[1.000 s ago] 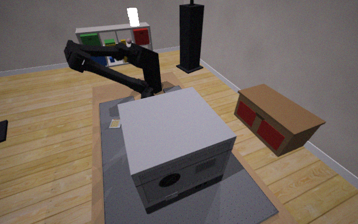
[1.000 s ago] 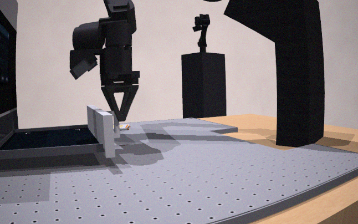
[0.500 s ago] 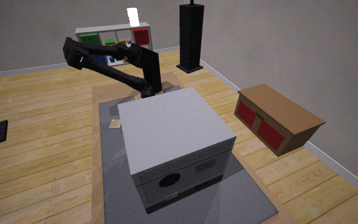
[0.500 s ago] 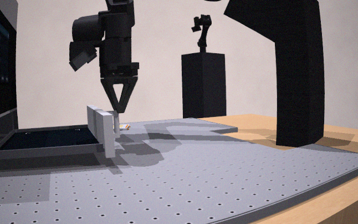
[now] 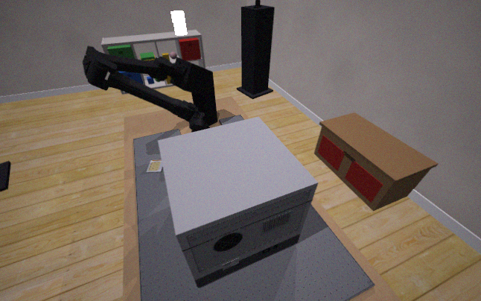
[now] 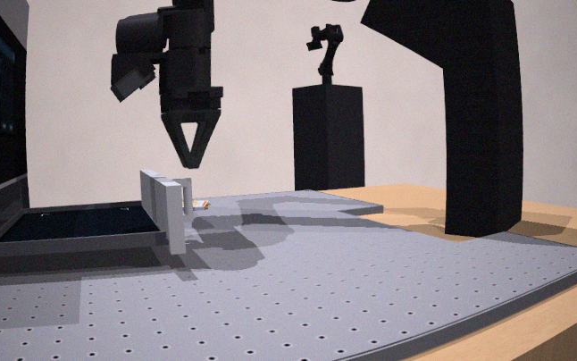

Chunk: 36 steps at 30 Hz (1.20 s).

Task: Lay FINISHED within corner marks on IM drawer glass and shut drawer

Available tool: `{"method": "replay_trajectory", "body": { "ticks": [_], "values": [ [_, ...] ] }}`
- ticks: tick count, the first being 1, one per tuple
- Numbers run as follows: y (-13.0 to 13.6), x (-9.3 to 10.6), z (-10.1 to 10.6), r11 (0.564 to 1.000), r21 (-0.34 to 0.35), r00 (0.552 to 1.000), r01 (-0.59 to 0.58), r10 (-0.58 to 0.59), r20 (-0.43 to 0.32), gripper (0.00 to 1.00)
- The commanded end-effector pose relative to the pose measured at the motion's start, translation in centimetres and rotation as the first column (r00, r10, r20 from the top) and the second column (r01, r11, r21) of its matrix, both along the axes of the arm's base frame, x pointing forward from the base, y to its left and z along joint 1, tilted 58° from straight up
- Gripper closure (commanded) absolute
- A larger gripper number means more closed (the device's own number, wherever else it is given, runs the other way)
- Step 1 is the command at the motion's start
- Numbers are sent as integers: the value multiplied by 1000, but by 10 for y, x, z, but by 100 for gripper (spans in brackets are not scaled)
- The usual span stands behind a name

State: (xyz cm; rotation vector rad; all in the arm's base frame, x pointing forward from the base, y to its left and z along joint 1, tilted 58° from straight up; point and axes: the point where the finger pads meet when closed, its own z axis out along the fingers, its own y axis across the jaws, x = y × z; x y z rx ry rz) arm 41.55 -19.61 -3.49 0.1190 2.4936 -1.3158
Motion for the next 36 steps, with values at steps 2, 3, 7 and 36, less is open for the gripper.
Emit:
{"method": "replay_trajectory", "body": {
  "ticks": [2,3,7,36],
  "values": [
    [16,0,10,1000,5,1000,-12,12,18,74],
    [17,0,11,1000,5,1000,-12,12,17,74],
    [19,1,13,1000,5,1000,-12,12,20,74],
    [58,-31,40,1000,4,1000,-11,11,20,0]
  ]
}}
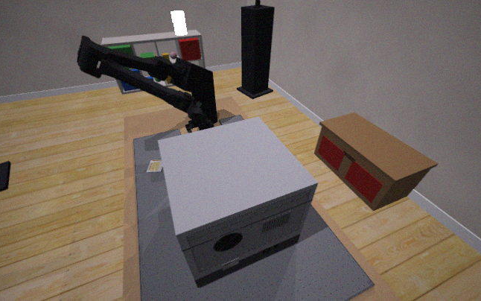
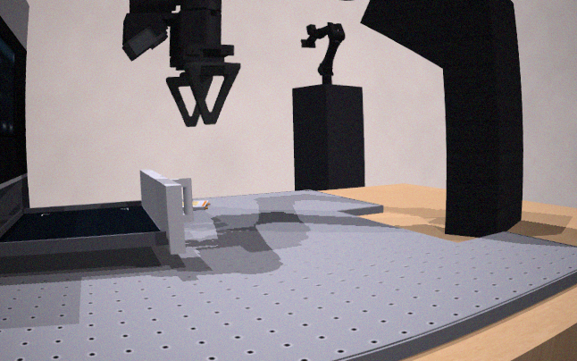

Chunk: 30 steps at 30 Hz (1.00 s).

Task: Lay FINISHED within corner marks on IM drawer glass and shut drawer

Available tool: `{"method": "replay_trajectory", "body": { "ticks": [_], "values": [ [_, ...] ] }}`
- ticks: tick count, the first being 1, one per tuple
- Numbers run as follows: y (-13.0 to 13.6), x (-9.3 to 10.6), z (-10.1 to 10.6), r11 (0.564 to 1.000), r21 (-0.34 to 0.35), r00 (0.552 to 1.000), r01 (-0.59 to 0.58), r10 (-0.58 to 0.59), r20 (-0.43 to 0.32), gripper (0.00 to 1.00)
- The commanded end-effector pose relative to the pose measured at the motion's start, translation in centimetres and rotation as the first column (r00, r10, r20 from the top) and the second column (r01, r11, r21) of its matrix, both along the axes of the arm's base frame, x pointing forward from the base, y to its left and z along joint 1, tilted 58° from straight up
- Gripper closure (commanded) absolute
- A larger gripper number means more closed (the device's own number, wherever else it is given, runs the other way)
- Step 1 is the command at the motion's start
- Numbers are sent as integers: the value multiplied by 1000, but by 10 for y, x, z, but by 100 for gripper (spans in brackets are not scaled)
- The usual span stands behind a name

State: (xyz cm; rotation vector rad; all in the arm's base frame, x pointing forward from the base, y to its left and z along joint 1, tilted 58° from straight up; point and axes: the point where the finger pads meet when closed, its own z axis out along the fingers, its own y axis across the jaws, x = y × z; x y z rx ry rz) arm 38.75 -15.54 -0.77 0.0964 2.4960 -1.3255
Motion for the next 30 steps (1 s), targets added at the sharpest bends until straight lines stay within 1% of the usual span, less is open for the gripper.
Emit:
{"method": "replay_trajectory", "body": {
  "ticks": [1,2,4,5,7,9,10,11,12,13,14,15,17,22,23,24,25,26,28,29,30],
  "values": [
    [21,-6,15,1000,12,999,-1,1,33,0],
    [24,-9,17,1000,12,999,-1,0,33,0],
    [24,-9,17,1000,12,999,-1,0,33,0],
    [27,-5,24,1000,12,999,-1,0,48,0],
    [34,-18,24,1000,12,999,-1,0,33,0],
    [39,-24,28,1000,12,999,-1,0,33,0],
    [39,-23,28,1000,12,999,-1,0,33,0],
    [40,-17,31,1000,13,999,-1,0,47,0],
    [40,-15,32,1000,14,999,-1,1,50,0],
    [39,-15,32,1000,14,999,0,0,50,0],
    [32,-18,30,1000,13,999,21,-21,43,0],
    [29,-21,27,1000,13,999,26,-27,34,0],
    [33,-21,26,1000,12,999,10,-10,30,0],
    [33,-21,26,1000,12,999,10,-10,30,0],
    [23,-18,34,998,45,997,47,-50,64,0],
    [18,-17,36,997,56,996,53,-57,70,0],
    [14,-16,38,998,50,998,42,-45,52,0],
    [9,-11,41,998,50,996,41,-45,76,0],
    [2,-9,45,998,49,996,41,-44,75,0],
    [-2,-9,46,996,71,994,60,-66,84,0],
    [-7,-12,47,994,83,994,72,-78,75,0]
  ]
}}
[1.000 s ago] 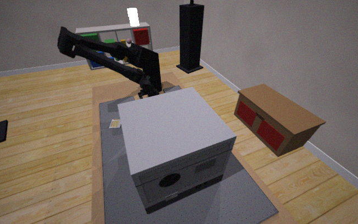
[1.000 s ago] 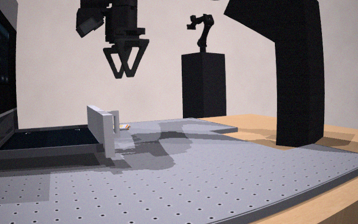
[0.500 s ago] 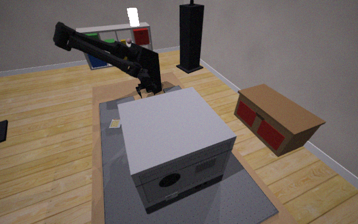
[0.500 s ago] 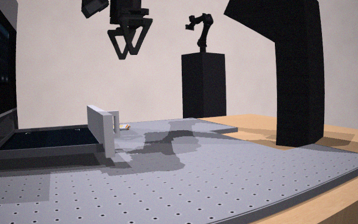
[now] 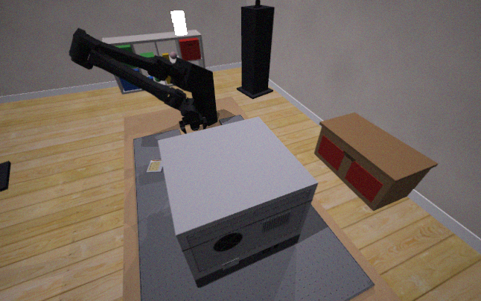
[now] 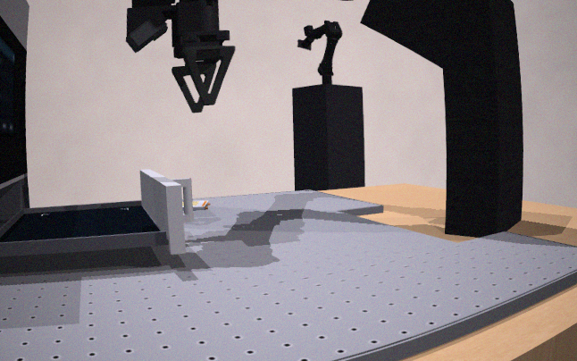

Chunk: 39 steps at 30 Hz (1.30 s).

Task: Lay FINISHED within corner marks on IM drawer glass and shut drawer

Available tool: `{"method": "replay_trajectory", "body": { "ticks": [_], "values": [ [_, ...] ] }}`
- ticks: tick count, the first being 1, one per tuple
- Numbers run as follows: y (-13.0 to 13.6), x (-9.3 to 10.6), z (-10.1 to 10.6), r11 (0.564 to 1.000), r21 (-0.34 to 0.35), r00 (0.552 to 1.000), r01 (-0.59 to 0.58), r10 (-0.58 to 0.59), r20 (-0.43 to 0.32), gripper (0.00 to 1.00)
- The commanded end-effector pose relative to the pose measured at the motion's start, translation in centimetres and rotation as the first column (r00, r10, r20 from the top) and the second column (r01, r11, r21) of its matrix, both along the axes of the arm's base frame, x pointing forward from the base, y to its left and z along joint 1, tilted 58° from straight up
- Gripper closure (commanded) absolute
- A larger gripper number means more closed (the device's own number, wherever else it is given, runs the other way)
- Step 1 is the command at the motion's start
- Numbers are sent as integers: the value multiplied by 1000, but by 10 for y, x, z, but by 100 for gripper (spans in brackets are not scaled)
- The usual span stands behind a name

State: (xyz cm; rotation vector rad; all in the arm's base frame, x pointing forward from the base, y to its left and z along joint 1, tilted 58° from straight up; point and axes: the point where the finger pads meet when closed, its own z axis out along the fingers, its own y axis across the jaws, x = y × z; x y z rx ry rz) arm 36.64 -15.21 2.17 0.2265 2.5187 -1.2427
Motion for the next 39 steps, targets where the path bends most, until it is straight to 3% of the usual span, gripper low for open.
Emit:
{"method": "replay_trajectory", "body": {
  "ticks": [1,9,12,23,26,39],
  "values": [
    [-15,13,21,1000,6,999,10,-10,52,0],
    [-42,8,29,999,32,997,36,-38,67,0],
    [-57,13,40,997,49,992,58,-63,110,0],
    [-105,7,65,995,56,986,77,-84,141,0],
    [-107,0,63,994,63,982,92,-101,158,0],
    [-163,-11,102,993,50,971,108,-116,208,0]
  ]
}}
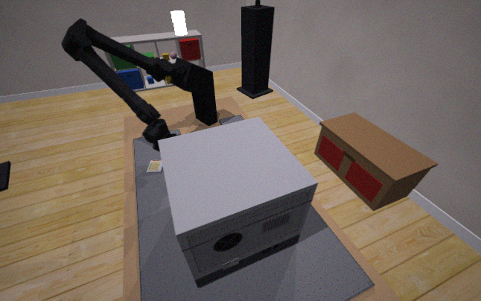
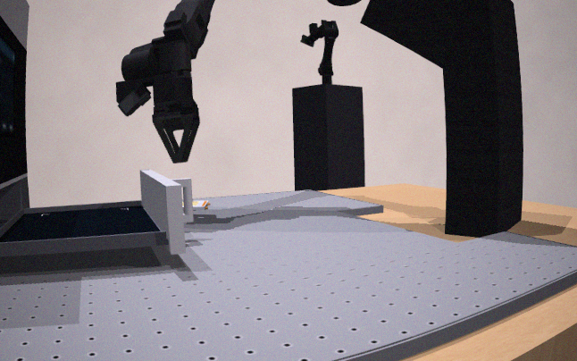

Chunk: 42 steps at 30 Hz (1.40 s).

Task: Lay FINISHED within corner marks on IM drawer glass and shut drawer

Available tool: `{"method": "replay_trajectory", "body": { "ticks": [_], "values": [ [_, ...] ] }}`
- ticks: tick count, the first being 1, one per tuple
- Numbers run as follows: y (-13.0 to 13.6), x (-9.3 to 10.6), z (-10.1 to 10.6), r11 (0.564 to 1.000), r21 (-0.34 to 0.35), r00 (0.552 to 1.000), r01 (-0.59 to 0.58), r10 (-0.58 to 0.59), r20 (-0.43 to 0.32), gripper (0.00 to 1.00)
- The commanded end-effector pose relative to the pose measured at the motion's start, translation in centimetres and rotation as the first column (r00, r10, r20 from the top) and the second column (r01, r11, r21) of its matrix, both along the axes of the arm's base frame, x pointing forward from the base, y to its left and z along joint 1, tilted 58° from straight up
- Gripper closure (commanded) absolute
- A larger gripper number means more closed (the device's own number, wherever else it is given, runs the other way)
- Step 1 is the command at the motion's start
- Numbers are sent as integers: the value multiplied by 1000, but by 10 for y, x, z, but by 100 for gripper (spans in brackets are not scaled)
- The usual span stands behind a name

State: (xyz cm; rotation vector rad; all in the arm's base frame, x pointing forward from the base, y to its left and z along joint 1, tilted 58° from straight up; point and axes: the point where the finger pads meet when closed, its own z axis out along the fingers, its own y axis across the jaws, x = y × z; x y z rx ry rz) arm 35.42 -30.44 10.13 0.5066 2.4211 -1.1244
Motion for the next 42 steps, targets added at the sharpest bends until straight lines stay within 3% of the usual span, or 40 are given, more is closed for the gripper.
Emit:
{"method": "replay_trajectory", "body": {
  "ticks": [1,4,14,18,24,29,42],
  "values": [
    [-15,-1,25,999,-35,1000,-13,14,25,0],
    [-14,-5,22,999,-43,999,-5,7,41,0],
    [-53,-23,51,999,-42,999,2,-1,37,0],
    [-68,-29,67,996,-83,996,20,-13,85,0],
    [-80,-41,74,997,-69,998,18,-14,66,0],
    [-68,-33,68,998,-62,998,-11,15,57,0],
    [-76,-36,65,998,-59,998,12,-8,64,0]
  ]
}}
